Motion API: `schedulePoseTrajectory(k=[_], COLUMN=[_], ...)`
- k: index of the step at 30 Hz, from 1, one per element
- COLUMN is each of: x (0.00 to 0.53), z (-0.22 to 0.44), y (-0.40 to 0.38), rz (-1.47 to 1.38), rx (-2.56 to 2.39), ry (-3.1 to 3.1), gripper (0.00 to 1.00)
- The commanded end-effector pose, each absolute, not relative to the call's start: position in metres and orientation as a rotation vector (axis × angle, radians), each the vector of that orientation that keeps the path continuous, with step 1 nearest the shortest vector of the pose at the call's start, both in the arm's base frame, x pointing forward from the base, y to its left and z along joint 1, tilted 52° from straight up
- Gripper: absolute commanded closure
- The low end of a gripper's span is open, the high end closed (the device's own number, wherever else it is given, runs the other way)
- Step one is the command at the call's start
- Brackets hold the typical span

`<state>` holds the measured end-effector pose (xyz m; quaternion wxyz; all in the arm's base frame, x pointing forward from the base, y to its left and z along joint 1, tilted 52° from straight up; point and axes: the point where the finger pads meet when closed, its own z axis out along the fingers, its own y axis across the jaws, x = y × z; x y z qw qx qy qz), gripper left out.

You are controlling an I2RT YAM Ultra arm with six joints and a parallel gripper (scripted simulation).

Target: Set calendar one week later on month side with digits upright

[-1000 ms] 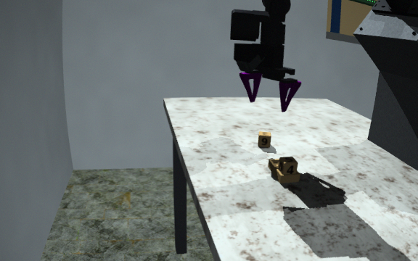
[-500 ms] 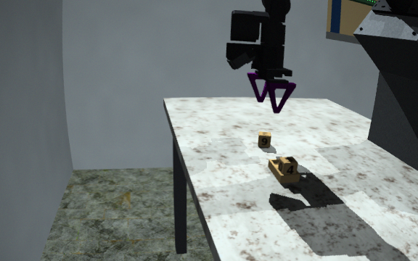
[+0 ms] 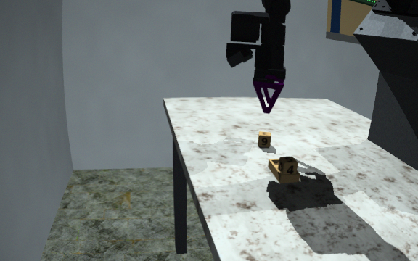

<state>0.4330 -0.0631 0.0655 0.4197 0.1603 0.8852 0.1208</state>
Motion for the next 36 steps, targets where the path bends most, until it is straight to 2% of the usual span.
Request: schedulePoseTrajectory(k=[1, 15, 36], x=[0.4348, 0.436, 0.4375], z=[0.0697, 0.0684, 0.067], y=[-0.0641, -0.064, -0.0639], rz=[0.371, 0.654, 0.951], rx=[0.542, 1.136, 1.775], ry=[2.184, 2.01, 1.643], gripper=[0.0, 0.0, 0.0])
